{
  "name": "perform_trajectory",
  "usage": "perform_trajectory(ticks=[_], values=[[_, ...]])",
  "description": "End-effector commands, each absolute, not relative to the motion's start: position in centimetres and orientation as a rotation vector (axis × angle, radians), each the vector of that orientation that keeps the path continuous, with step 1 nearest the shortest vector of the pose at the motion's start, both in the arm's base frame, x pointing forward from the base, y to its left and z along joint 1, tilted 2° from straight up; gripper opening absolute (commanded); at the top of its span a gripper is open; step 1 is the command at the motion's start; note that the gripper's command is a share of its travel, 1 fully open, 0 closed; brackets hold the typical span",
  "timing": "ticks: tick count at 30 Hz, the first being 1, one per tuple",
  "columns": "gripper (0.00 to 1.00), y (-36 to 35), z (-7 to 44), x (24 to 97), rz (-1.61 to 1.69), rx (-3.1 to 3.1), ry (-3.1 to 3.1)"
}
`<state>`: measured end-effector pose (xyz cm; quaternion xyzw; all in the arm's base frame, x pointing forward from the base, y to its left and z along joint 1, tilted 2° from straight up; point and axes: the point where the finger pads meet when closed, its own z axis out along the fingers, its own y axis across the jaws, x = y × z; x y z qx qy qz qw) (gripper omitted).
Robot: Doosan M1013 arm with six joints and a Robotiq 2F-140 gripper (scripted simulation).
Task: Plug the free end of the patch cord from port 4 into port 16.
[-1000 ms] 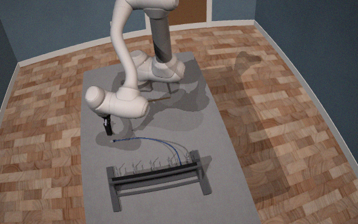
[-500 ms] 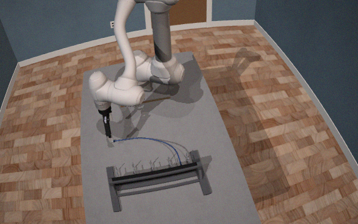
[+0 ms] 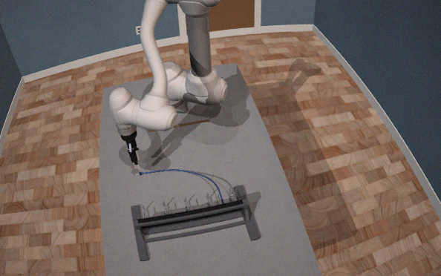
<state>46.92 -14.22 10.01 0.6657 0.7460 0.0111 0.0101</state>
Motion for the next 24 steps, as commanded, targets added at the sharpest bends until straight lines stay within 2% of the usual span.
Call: perform_trajectory(ticks=[1, 24], values=[[0.00, -14.22, 10.01, 46.92, 0.035, 2.078, 2.329], [0.00, -13.66, 9.99, 47.33, 0.052, 2.087, 2.309]])
